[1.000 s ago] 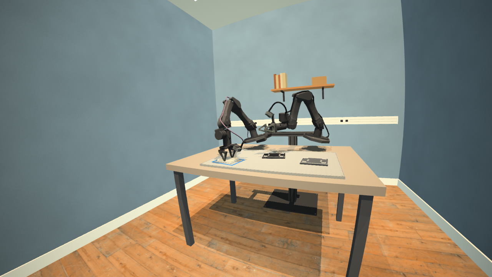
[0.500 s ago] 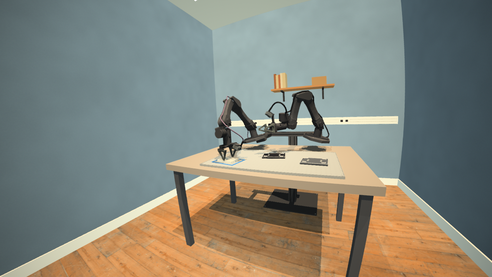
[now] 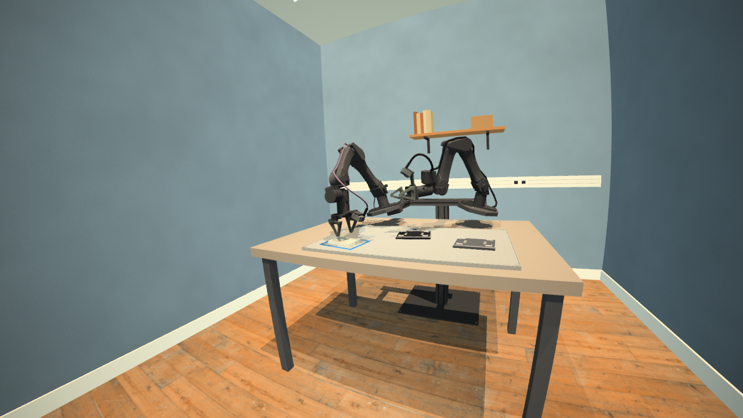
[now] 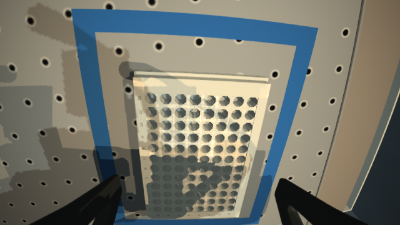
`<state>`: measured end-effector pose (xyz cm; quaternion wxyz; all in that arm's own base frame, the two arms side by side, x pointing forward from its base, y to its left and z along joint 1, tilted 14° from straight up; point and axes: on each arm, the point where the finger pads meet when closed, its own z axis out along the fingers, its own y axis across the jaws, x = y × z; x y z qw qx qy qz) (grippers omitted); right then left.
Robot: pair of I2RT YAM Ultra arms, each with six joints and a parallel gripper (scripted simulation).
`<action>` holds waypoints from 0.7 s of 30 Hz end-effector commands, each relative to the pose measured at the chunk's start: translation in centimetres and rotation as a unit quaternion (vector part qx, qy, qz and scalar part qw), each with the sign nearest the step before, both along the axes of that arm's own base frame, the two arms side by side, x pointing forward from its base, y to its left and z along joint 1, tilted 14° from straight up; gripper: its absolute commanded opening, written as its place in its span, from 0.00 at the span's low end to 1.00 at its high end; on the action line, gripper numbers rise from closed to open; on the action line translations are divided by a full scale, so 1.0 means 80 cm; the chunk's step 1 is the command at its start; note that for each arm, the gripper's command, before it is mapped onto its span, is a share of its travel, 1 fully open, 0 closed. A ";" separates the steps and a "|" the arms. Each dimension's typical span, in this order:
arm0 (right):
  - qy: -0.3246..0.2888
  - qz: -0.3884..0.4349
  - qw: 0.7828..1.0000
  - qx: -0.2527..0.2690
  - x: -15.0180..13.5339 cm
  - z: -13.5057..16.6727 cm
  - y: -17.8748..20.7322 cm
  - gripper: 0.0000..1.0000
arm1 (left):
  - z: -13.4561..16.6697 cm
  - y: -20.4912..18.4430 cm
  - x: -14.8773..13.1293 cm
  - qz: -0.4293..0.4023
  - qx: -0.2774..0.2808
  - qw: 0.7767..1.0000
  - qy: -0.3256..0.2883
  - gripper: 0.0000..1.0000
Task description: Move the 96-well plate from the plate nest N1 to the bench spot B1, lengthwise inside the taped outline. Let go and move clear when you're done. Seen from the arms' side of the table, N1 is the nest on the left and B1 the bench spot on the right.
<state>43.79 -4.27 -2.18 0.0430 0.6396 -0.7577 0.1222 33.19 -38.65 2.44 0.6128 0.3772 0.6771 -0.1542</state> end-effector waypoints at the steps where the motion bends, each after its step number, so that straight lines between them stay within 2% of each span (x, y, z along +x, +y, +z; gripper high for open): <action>1: -0.017 0.003 1.000 -0.002 0.017 0.047 0.012 1.00 | 0.030 -0.014 0.008 -0.003 -0.026 0.999 -0.021 1.00; 4: -0.017 0.003 1.000 -0.002 0.015 0.085 0.021 1.00 | 0.030 -0.014 0.008 -0.003 -0.026 0.999 -0.021 1.00; 6: -0.017 0.003 1.000 -0.002 0.015 0.085 0.021 1.00 | 0.030 -0.014 0.008 -0.003 -0.026 0.999 -0.021 1.00; 9: -0.017 0.004 1.000 0.000 0.010 0.119 0.029 1.00 | 0.030 -0.014 0.008 -0.003 -0.026 0.999 -0.021 1.00; 13: 0.011 0.002 1.000 0.007 0.000 0.093 0.025 1.00 | 0.030 -0.014 0.008 -0.003 -0.026 0.999 -0.021 1.00; 17: 0.015 0.001 1.000 0.007 -0.002 0.089 0.024 1.00 | 0.030 -0.014 0.008 -0.003 -0.026 0.999 -0.021 1.00; 21: -0.020 -0.045 0.999 0.022 0.006 0.096 0.025 1.00 | 0.030 -0.014 0.008 -0.003 -0.026 0.999 -0.021 1.00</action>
